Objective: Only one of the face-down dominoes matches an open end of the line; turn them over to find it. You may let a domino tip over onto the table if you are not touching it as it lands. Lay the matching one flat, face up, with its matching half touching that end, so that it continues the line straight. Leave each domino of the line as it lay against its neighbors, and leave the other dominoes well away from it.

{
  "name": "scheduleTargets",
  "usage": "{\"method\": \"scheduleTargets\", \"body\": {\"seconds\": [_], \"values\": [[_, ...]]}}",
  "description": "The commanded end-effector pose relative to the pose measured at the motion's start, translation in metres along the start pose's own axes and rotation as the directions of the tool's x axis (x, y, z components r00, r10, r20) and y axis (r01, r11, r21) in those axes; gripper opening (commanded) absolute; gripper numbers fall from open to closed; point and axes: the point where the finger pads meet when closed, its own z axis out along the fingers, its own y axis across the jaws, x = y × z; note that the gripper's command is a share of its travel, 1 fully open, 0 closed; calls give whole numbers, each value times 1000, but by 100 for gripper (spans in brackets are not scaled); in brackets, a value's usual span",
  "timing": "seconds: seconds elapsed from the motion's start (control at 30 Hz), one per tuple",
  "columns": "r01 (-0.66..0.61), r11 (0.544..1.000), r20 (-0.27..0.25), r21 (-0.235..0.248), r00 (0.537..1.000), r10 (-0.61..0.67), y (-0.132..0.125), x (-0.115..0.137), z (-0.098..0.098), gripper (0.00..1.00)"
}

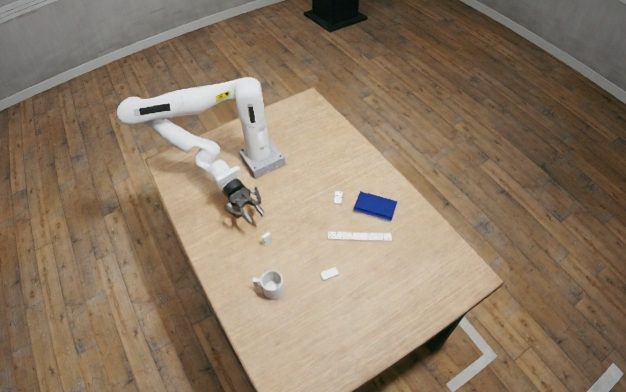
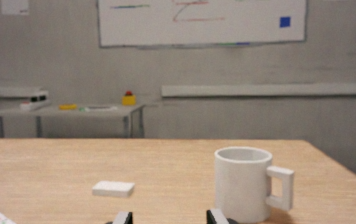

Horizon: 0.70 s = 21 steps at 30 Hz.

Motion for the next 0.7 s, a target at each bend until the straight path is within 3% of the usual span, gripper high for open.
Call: {"method": "scheduleTargets", "body": {"seconds": [0.0,0.67], "values": [[4,1000,11,-3,1000,-4,3,0,-8,49],[4,1000,11,-3,1000,-4,3,2,-10,49]]}}
